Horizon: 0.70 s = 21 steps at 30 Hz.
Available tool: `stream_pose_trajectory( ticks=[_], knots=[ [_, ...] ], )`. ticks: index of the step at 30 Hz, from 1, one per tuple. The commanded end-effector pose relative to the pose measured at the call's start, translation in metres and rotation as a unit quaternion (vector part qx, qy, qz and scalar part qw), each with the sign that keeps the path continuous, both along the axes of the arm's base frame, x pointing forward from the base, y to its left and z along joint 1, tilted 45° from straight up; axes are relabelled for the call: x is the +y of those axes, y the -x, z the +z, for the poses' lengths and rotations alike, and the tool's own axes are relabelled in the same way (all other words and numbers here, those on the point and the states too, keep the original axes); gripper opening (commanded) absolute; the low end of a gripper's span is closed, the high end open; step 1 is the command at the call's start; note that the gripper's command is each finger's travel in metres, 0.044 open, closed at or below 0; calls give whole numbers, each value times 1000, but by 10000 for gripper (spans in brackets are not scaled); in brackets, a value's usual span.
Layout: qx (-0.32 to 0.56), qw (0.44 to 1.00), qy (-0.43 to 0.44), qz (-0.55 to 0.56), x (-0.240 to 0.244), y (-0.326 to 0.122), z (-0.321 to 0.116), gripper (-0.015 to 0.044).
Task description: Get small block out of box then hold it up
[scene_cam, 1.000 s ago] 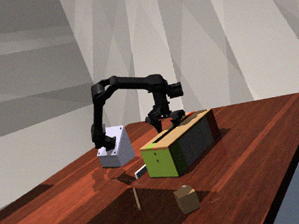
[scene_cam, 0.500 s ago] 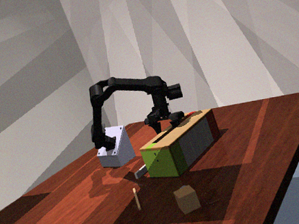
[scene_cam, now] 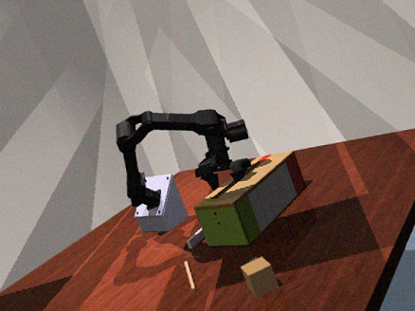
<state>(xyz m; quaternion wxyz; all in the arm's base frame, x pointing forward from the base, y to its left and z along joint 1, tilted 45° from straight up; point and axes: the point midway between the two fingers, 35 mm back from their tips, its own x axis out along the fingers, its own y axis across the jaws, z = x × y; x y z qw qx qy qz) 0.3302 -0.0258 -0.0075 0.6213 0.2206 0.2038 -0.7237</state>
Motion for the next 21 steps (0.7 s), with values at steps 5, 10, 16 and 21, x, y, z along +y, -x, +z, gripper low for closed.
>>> stream_pose_trajectory(
  ticks=[5,10,16,21],
  knots=[
    [4,1000,3,0,-14,3,11,400],
    [4,1000,3,0,-22,4,18,400],
    [4,1000,4,0,-31,5,27,400],
    [4,1000,4,0,-39,6,34,400]
  ],
)
